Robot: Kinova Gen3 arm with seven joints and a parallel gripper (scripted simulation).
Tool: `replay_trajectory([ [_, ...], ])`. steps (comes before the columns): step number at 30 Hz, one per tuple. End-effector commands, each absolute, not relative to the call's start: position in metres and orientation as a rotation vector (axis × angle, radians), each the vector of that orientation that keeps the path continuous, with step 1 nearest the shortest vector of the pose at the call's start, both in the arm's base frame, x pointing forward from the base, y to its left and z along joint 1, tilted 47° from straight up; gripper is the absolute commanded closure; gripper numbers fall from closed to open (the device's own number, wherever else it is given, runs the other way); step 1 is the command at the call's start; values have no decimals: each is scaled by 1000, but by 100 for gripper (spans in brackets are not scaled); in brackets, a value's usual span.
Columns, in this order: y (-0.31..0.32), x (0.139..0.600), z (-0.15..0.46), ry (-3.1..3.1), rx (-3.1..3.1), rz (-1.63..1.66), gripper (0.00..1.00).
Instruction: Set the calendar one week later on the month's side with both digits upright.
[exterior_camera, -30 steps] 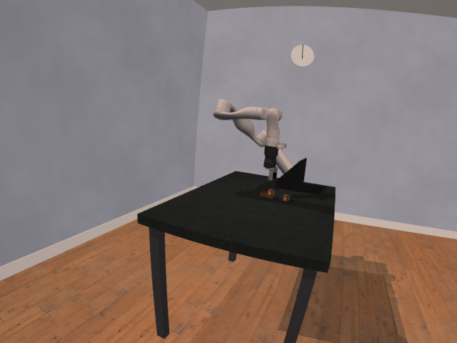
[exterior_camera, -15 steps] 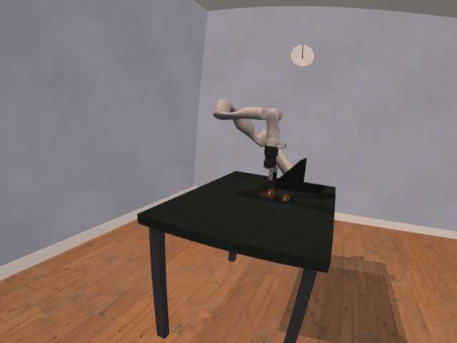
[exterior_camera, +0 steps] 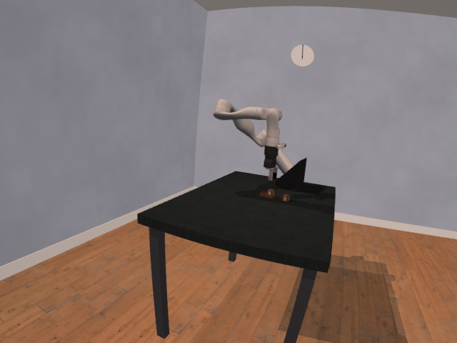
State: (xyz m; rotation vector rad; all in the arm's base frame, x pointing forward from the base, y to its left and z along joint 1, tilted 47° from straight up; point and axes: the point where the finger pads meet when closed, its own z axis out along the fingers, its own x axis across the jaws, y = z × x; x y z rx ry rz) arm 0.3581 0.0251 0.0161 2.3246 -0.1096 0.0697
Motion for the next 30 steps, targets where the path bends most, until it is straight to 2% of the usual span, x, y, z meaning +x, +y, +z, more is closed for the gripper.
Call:
replay_trajectory([
  [1, 25, 358, 16, -109, 2325, 71, 10],
  [30, 3, 360, -5, -108, 2325, 70, 10],
])
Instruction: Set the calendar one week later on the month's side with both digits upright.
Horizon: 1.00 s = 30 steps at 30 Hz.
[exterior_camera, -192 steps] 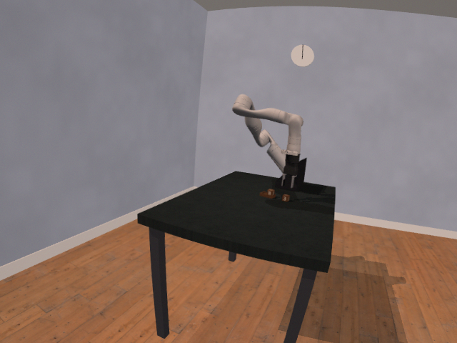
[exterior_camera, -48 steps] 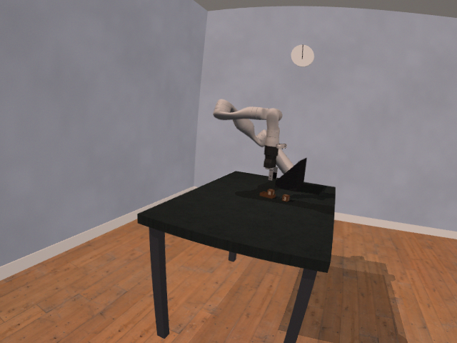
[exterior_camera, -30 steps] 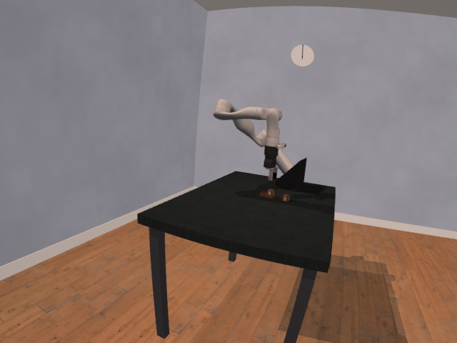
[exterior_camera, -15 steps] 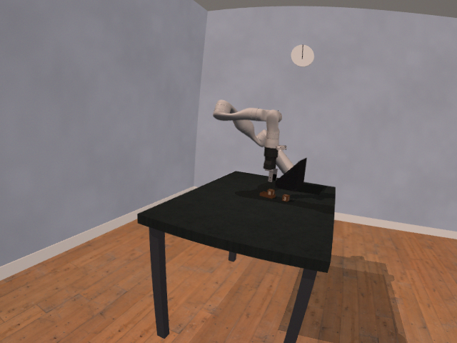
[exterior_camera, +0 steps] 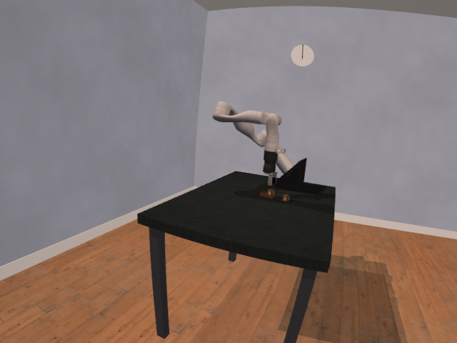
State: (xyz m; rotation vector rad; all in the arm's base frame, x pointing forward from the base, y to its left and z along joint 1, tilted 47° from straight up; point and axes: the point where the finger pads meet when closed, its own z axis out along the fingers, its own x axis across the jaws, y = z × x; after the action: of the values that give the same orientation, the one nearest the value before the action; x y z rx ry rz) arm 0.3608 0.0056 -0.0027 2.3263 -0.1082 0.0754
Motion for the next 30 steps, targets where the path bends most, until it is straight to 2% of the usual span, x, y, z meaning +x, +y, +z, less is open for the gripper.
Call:
replay_trajectory([
  [1, 2, 360, -6, -108, 2325, 70, 10],
  [30, -12, 361, -18, -108, 2325, 70, 10],
])
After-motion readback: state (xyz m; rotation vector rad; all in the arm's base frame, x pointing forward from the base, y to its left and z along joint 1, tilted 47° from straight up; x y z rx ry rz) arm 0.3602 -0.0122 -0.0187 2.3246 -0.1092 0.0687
